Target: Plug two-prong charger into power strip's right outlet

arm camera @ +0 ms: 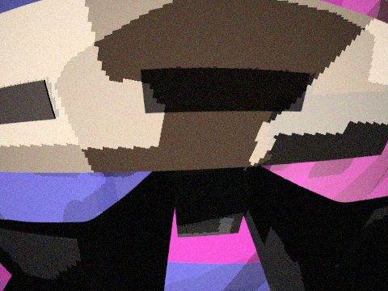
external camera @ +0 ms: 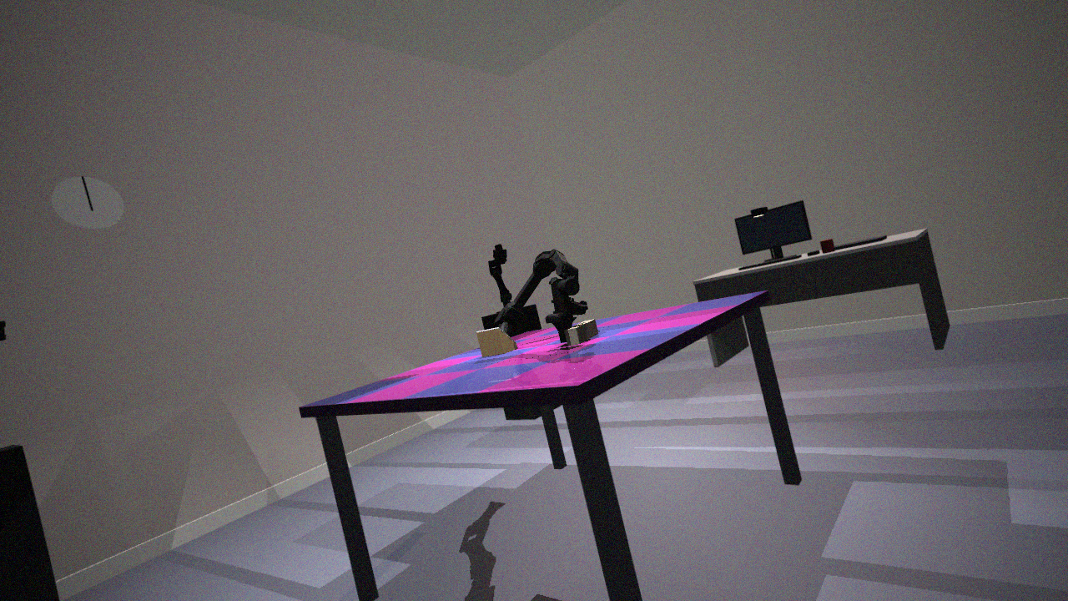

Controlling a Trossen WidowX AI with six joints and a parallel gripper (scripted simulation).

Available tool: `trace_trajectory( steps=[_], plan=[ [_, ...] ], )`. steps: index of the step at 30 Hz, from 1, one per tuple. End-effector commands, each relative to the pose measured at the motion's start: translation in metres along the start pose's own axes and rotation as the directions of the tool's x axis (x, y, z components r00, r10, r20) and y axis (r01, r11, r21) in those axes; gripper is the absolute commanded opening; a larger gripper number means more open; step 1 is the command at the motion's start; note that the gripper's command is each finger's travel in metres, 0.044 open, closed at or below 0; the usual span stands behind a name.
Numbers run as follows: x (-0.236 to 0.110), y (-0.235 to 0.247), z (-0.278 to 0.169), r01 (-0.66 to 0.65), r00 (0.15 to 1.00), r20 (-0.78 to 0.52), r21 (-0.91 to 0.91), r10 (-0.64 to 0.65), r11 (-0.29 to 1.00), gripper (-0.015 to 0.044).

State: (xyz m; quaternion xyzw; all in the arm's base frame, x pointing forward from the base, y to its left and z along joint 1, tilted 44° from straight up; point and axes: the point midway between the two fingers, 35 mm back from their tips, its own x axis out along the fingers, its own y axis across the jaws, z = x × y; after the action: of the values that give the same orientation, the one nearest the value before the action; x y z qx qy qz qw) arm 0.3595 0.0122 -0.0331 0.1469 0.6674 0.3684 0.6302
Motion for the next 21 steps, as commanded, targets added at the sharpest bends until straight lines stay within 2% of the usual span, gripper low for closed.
trace_trajectory(
  steps=[1, 16, 17, 21],
  plan=[
    [0.0, -0.0002, 0.0002, 0.001, 1.0, 0.001, -0.001, -0.001, 1.0, 0.0026],
    [0.0, -0.0002, 0.0002, 0.001, 1.0, 0.001, -0.001, -0.001, 1.0, 0.042],
    [0.0, -0.0002, 0.0001, 0.001, 1.0, 0.001, -0.001, -0.001, 1.0, 0.044],
    [0.0001, -0.0002, -0.0006, 0.001, 1.0, 0.001, -0.001, -0.001, 1.0, 0.044]
  ],
)
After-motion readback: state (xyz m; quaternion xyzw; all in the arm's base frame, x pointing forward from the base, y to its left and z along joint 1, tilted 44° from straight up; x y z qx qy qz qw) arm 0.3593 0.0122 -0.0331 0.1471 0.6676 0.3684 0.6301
